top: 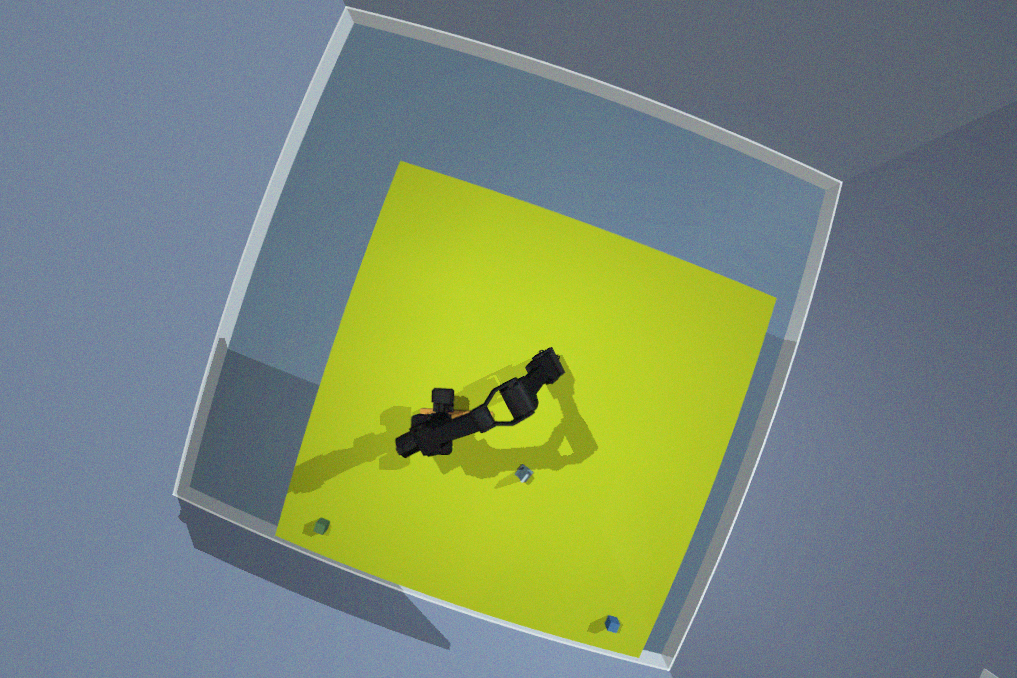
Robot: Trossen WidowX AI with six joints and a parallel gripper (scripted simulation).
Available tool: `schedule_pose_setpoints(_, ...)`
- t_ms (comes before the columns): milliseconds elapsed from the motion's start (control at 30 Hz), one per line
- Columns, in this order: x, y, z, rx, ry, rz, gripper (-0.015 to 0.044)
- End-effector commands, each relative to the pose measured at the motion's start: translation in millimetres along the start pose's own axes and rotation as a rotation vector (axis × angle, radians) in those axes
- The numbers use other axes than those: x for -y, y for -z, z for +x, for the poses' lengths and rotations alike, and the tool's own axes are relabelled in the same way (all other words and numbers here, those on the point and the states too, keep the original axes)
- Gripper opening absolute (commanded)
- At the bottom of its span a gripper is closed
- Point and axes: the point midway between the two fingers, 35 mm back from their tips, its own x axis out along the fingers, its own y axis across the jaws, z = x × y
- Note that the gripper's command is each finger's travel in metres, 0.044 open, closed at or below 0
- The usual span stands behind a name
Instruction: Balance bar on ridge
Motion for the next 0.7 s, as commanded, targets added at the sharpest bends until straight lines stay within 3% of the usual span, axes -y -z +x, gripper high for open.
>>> schedule_pose_setpoints(0,0,0,-4,0.0,0.0,0.0,0.0025)
schedule_pose_setpoints(33,0,-1,-6,0.0,0.0,0.0,0.0)
schedule_pose_setpoints(667,-2,-3,-54,-0.004,-0.001,-0.003,0.0)
